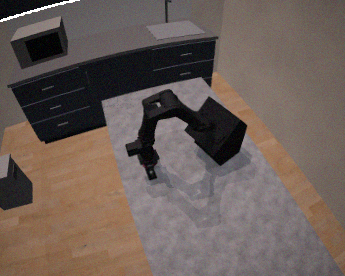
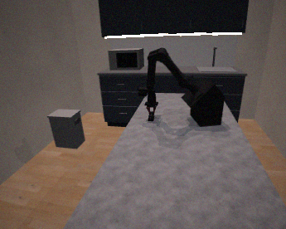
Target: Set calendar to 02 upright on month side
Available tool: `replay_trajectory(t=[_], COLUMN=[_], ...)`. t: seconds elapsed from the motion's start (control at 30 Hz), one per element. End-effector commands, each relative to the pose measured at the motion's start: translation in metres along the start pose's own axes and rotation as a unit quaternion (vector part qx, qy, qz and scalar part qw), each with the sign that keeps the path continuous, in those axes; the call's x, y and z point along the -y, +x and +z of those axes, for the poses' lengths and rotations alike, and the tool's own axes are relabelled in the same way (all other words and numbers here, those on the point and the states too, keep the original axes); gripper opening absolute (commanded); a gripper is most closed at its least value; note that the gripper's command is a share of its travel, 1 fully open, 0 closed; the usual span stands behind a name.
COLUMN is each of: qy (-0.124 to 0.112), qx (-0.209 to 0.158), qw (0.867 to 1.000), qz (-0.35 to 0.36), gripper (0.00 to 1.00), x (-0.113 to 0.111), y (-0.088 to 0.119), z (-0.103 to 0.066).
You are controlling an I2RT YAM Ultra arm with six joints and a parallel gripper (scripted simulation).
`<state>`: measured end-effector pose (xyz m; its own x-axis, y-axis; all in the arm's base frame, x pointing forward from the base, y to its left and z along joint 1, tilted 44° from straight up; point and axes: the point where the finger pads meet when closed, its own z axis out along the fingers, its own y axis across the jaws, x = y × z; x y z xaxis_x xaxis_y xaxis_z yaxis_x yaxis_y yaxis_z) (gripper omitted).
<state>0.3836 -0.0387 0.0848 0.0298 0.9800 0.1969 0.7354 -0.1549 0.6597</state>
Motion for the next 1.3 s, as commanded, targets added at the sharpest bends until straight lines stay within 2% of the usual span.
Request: replay_trajectory(t=[0.0,1.27], qy=[-0.007,-0.007], qx=[0.006,0.006], qw=[1.000,1.000], qz=[-0.001,-0.001], gripper=[0.27,0.27], x=[-0.0046,-0.0047], y=[-0.0021,-0.0022], z=[-0.0004,0.0032])
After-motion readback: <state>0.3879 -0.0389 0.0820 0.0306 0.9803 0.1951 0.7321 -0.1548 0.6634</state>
